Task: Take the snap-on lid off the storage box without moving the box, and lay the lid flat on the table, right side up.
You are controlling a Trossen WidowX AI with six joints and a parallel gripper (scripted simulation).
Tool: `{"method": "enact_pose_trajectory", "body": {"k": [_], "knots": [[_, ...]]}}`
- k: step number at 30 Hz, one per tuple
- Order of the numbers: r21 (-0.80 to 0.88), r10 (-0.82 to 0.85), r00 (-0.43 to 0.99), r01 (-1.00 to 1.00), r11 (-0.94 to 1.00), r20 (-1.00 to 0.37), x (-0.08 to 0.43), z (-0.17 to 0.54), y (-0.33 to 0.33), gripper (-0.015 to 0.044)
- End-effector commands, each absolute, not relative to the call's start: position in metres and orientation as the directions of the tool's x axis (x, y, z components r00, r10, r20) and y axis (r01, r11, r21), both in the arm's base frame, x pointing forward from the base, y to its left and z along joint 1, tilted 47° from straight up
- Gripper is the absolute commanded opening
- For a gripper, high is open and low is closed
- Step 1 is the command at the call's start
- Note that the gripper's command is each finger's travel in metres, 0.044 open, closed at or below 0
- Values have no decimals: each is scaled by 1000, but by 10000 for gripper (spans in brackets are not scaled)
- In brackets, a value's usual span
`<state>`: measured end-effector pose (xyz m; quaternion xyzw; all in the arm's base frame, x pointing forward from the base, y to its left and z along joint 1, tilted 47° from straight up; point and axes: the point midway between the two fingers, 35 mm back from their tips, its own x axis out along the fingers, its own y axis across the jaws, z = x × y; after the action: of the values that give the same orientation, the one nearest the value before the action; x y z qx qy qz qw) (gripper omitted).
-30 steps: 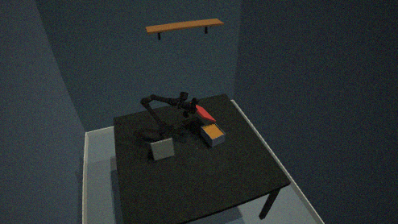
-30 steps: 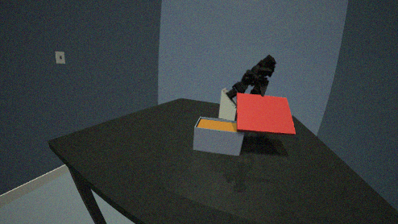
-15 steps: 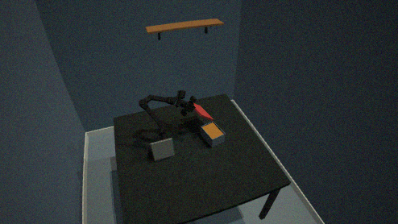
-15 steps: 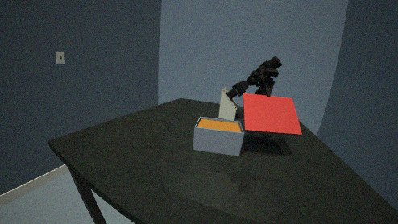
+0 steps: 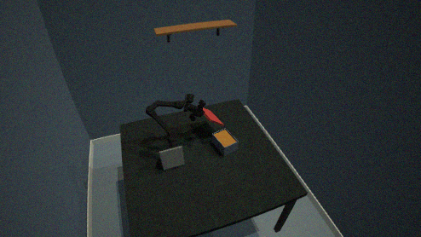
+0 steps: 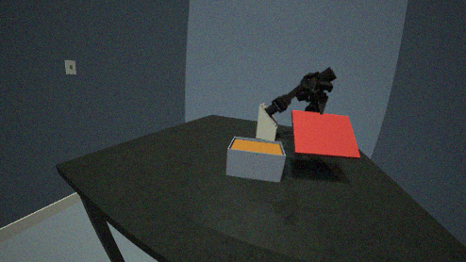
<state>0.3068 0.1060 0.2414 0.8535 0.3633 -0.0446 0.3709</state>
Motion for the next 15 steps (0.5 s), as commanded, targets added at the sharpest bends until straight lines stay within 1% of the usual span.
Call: {"method": "enact_pose_trajectory", "body": {"k": [1,15], "knots": [[612,577,746,636,-471,-332,306,254,109,0],[611,578,746,636,-471,-331,299,268,121,0]]}}
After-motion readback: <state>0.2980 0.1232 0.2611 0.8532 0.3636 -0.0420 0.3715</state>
